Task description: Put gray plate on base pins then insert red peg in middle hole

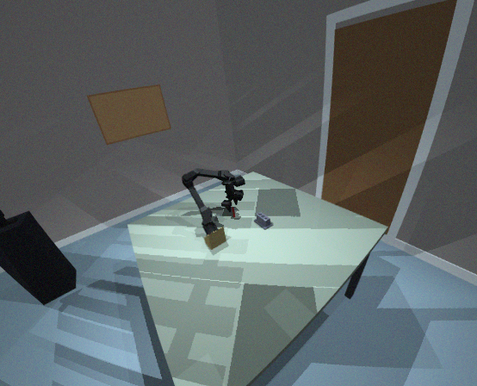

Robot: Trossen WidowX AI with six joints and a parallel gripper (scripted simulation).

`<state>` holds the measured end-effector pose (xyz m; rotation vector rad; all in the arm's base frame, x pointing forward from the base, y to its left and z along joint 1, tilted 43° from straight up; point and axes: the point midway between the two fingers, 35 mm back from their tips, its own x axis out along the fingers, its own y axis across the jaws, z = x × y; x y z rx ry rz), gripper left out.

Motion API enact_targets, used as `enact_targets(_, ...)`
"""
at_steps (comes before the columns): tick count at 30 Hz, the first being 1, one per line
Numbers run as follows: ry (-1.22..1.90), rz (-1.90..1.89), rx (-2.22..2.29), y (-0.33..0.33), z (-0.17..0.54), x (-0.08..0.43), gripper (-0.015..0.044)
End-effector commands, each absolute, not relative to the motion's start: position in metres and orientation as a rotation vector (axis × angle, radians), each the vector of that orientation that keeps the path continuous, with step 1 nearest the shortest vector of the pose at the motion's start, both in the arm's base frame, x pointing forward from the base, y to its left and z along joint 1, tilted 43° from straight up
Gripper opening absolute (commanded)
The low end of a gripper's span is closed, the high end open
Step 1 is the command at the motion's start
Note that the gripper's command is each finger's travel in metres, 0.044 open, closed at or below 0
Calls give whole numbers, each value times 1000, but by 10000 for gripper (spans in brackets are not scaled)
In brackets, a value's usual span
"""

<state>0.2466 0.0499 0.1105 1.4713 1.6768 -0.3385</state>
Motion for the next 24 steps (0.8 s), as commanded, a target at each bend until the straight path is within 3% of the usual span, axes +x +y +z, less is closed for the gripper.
enact_targets(1,1681,-337,1474,55,106,246,440)
enact_targets(19,1683,-334,1478,73,88,246,440)
enact_targets(24,1683,-334,1478,73,88,246,309)
